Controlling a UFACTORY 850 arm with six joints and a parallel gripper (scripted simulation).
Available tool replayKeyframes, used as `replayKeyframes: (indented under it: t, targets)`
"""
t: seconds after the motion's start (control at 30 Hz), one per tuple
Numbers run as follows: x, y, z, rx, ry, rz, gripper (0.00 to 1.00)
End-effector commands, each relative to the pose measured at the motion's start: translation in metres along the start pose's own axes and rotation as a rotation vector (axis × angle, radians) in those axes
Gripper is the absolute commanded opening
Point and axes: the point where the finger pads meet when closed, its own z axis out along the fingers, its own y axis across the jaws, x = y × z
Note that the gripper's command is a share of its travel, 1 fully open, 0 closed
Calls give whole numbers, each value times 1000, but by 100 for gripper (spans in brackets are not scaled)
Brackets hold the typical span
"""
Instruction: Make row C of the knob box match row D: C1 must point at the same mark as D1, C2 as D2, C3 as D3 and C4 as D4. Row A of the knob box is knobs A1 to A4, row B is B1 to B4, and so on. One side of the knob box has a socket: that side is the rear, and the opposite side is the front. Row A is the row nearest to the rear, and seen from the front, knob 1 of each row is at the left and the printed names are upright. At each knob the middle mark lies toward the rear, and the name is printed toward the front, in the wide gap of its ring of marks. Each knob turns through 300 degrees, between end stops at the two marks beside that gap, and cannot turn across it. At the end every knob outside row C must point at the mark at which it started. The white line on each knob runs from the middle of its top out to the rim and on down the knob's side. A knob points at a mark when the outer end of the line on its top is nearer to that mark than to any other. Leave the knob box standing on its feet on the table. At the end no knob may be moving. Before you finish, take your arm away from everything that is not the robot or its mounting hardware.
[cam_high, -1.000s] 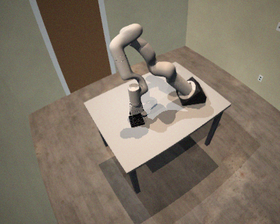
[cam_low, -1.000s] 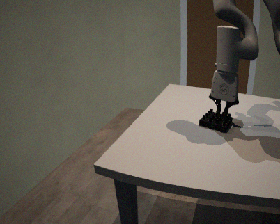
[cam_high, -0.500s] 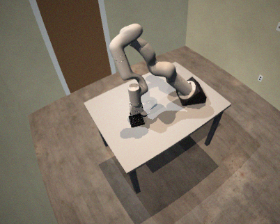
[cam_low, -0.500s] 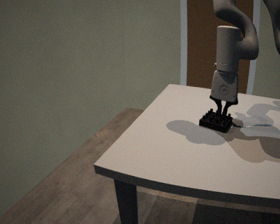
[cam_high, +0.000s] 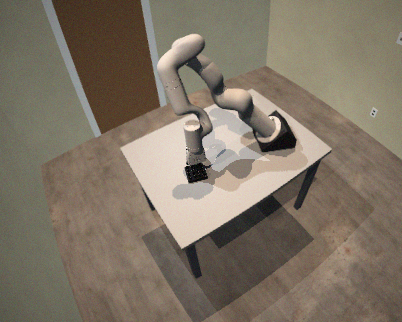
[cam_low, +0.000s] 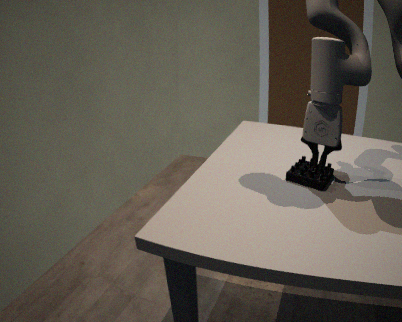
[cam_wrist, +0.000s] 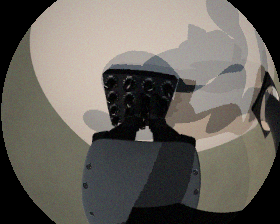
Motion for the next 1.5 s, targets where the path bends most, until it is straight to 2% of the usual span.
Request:
replayKeyframes:
  t: [0.0, 0.73, 1.27, 1.47]
  targets:
    - [0, 0, 0, 1, 0, 0, 8]
    - [0, 0, 0, 1, 0, -57, 8]
    - [0, 0, 0, 1, 0, -265, 8]
    - [0, 0, 0, 1, 0, -400, 8]
